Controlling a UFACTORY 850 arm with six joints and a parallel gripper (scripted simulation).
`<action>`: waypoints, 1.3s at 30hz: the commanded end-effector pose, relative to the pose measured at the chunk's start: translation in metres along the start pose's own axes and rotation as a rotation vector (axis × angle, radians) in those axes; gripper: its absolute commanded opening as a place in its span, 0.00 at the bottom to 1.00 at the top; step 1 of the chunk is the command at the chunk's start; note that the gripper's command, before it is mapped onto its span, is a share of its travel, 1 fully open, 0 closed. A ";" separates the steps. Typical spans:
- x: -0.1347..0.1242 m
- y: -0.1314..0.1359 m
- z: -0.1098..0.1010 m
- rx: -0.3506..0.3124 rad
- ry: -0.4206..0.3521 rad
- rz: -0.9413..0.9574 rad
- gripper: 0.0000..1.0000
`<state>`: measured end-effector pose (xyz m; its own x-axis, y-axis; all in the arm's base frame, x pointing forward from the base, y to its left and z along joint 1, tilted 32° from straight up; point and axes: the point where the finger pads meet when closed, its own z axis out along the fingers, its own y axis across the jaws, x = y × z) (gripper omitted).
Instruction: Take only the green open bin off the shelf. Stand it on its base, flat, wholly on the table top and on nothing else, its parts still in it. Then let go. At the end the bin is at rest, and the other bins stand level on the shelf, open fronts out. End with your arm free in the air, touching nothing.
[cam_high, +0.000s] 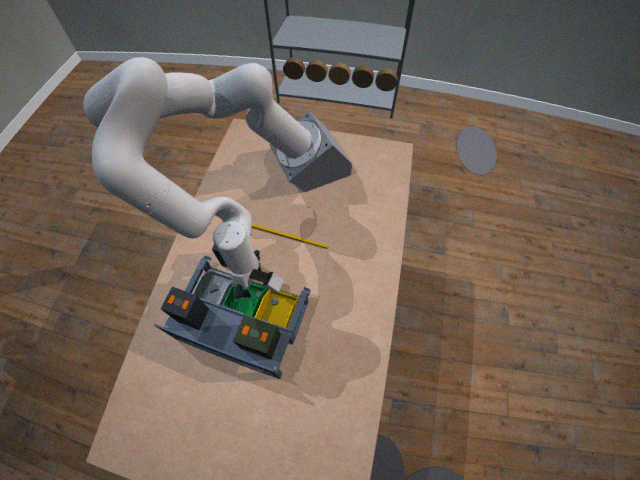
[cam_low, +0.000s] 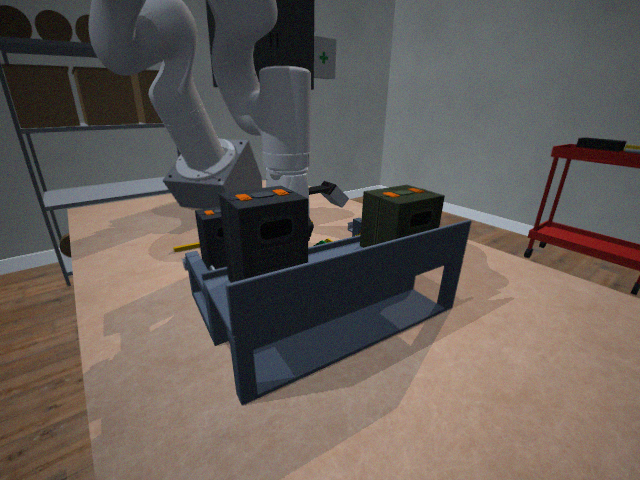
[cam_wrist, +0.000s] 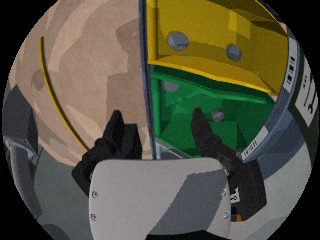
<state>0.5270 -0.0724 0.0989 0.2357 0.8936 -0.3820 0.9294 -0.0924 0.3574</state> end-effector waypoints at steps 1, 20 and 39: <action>0.000 0.001 0.000 -0.001 0.000 0.000 1.00; 0.000 0.001 0.010 -0.001 0.000 0.000 1.00; 0.000 0.001 0.015 -0.001 0.000 0.000 1.00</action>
<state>0.5315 -0.0794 0.0854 0.2358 0.8936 -0.3819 0.9293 -0.0924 0.3577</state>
